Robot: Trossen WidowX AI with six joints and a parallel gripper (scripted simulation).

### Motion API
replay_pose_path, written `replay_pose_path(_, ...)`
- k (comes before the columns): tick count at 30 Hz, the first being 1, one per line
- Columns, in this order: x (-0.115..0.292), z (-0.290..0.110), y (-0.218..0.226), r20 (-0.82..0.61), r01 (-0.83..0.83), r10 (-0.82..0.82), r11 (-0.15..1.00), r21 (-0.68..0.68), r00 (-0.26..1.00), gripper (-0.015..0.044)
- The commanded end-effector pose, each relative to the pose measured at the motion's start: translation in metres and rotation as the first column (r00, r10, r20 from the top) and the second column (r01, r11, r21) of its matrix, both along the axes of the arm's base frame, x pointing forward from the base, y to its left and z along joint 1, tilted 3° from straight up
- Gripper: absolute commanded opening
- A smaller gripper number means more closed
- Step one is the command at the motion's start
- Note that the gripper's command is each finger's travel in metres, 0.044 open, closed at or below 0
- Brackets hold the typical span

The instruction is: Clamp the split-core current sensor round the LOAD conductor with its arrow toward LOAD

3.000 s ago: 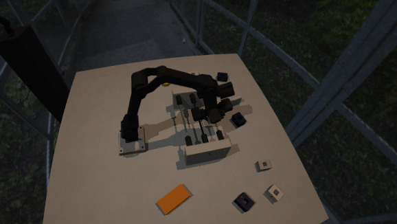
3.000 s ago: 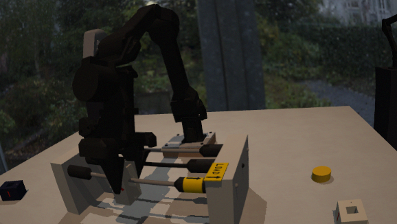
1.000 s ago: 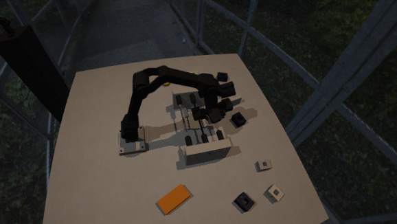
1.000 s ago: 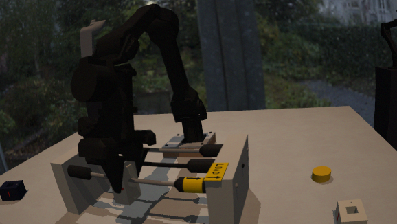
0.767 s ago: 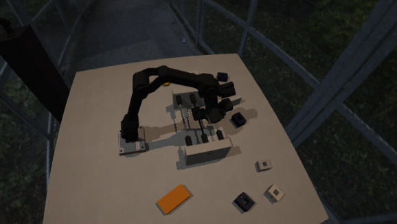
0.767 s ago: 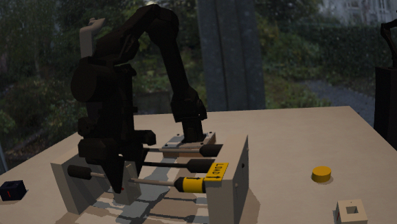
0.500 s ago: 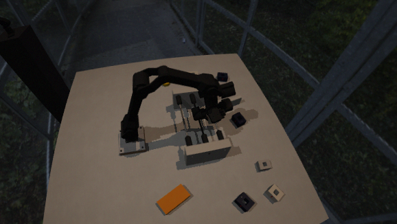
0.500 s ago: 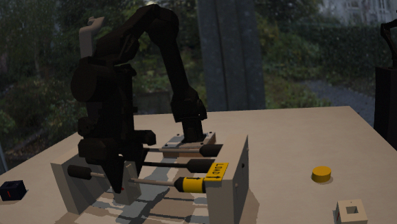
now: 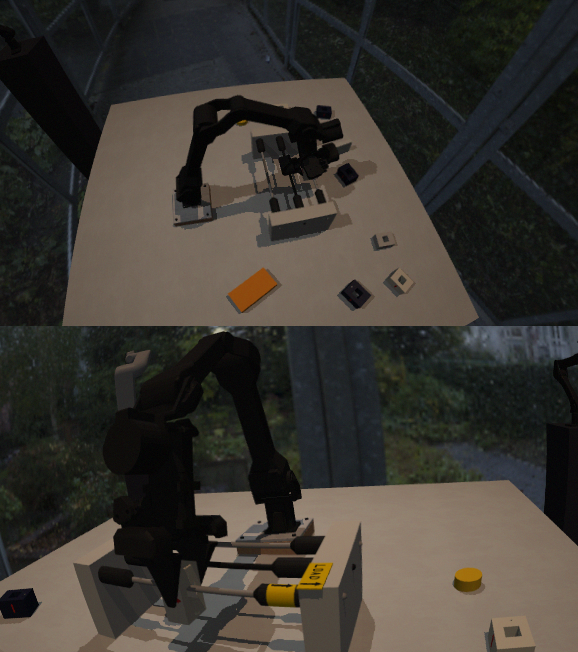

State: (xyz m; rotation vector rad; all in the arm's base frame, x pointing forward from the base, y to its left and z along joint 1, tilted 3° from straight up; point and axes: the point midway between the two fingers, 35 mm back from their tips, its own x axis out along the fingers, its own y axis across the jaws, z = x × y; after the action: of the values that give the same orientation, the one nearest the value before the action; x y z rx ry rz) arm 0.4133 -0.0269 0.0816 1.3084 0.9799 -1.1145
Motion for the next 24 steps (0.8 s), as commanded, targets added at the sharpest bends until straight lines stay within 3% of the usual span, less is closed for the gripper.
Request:
replay_pose_path(1, 0.0000, 0.0000, 0.0000, 0.000, 0.000, 0.000, 1.000, 0.000, 1.000, 0.0199)
replay_pose_path(13, 0.0000, 0.0000, 0.0000, 0.000, 0.000, 0.000, 1.000, 0.000, 1.000, 0.0119)
replay_pose_path(18, 0.0000, 0.0032, 0.0002, 0.017, -0.001, 0.001, 1.000, -0.002, 1.000, 0.0000)
replay_pose_path(24, 0.0001, 0.0003, 0.0000, 0.004, 0.000, 0.000, 1.000, 0.000, 1.000, 0.0000)
